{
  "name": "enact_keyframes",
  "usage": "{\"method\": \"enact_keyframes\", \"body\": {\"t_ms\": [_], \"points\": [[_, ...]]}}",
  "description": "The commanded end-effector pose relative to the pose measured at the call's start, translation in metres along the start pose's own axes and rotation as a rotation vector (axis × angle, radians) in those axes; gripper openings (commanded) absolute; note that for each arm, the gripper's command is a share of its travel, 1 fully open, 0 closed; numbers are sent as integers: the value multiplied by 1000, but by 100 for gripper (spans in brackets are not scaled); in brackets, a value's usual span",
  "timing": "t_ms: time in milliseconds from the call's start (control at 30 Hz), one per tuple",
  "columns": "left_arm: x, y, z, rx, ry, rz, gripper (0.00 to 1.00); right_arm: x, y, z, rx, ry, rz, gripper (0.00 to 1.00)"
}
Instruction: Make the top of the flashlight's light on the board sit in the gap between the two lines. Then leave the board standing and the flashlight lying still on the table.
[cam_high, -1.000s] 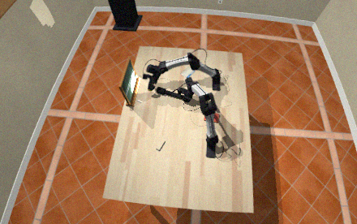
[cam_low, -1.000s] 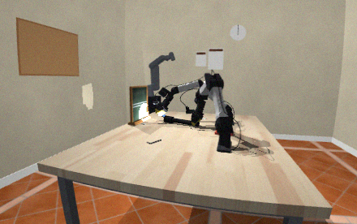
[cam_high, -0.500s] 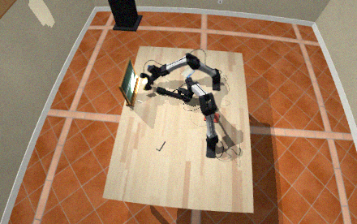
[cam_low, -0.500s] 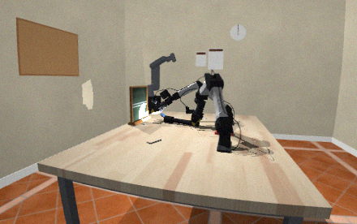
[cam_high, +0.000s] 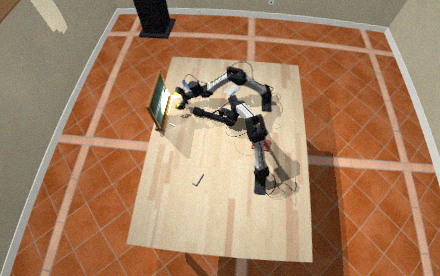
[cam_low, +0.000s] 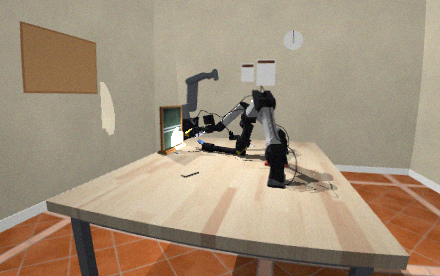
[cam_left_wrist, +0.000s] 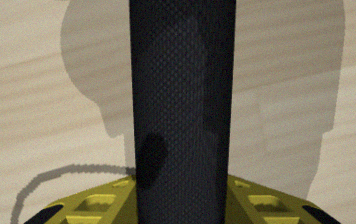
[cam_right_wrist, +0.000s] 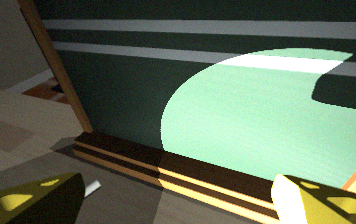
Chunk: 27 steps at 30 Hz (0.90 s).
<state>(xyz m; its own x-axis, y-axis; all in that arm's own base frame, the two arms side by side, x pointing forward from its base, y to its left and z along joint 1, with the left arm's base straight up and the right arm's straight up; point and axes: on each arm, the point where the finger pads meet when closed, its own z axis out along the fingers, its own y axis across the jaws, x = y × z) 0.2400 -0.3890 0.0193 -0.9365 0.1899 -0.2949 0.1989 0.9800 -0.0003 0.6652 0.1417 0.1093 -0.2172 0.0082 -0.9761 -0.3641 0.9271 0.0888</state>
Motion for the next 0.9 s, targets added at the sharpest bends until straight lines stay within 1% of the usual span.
{"method": "enact_keyframes", "body": {"t_ms": [0,67,100,133,167,233,333,367,400,433,467,533,667,767,867], "points": [[-4,-8,-16,41,-33,20,30,-44,-7,-9,25,-250,-110,100],[-4,-8,-16,41,-33,20,30,-40,-4,-8,19,-232,-102,100],[-4,-8,-16,41,-33,20,30,-36,1,-4,9,-207,-88,100],[-4,-8,-16,41,-33,20,30,-36,-2,-3,2,-185,-70,100],[-4,-8,-16,41,-33,20,30,-63,-4,-10,1,-226,-72,100],[-4,-8,-16,41,-33,20,30,-59,3,-9,-9,-218,-71,100],[-4,-8,-16,41,-33,20,30,-60,2,-11,-3,-212,-75,100],[-4,-8,-16,41,-33,20,30,-72,2,-15,-6,-229,-80,100],[-4,-8,-16,41,-33,20,30,-57,1,-11,-5,-202,-73,100],[-4,-8,-16,41,-33,20,30,-78,-2,-16,-1,-236,-89,100],[-4,-8,-16,41,-33,20,30,-60,3,-9,-10,-208,-80,100],[-4,-8,-16,41,-33,20,30,-55,2,-10,-5,-196,-79,100],[-4,-8,-16,41,-33,20,30,-71,-1,-16,2,-220,-86,100],[-4,-8,-16,41,-33,20,30,-58,-2,-11,1,-201,-83,100],[-4,-8,-16,41,-33,20,30,-59,-3,-11,4,-203,-83,100]]}}
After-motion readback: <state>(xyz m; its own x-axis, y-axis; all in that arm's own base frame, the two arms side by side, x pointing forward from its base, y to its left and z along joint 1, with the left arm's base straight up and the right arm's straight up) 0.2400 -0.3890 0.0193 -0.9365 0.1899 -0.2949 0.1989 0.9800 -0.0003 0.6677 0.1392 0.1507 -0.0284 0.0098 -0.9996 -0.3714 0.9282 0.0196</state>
